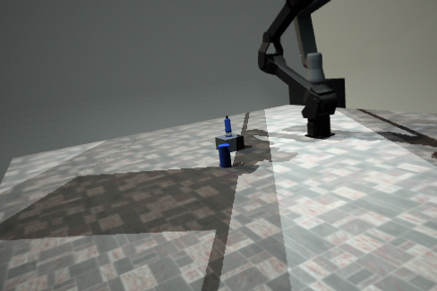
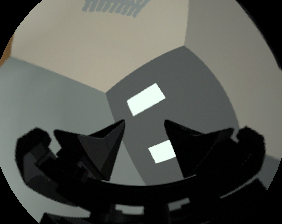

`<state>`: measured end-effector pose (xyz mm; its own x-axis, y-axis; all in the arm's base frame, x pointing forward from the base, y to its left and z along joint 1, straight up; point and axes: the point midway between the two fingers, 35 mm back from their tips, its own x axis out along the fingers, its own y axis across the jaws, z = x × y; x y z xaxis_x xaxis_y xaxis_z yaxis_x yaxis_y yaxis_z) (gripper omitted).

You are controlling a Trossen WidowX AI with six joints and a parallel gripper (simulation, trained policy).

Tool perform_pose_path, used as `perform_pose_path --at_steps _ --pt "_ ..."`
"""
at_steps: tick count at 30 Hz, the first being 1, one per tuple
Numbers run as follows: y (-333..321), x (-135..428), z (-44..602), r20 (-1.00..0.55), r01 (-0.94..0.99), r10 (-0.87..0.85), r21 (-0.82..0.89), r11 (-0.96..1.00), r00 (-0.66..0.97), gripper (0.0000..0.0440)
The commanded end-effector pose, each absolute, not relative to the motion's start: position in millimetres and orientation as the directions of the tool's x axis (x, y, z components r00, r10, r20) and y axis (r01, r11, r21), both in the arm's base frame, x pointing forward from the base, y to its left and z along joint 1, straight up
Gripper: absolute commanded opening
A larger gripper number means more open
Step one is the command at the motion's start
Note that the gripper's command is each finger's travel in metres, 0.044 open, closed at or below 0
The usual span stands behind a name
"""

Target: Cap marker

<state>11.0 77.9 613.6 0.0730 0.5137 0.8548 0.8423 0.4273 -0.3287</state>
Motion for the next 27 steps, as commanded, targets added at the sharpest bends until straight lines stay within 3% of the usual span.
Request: perform_pose_path --at_steps 1,27 --pt "81 12 610 0.828 0.835 0.554 -0.360 0.417 0.080 0.0304" --pt "119 19 570 0.613 0.794 0.780 -0.534 0.291 0.126 0.0308"
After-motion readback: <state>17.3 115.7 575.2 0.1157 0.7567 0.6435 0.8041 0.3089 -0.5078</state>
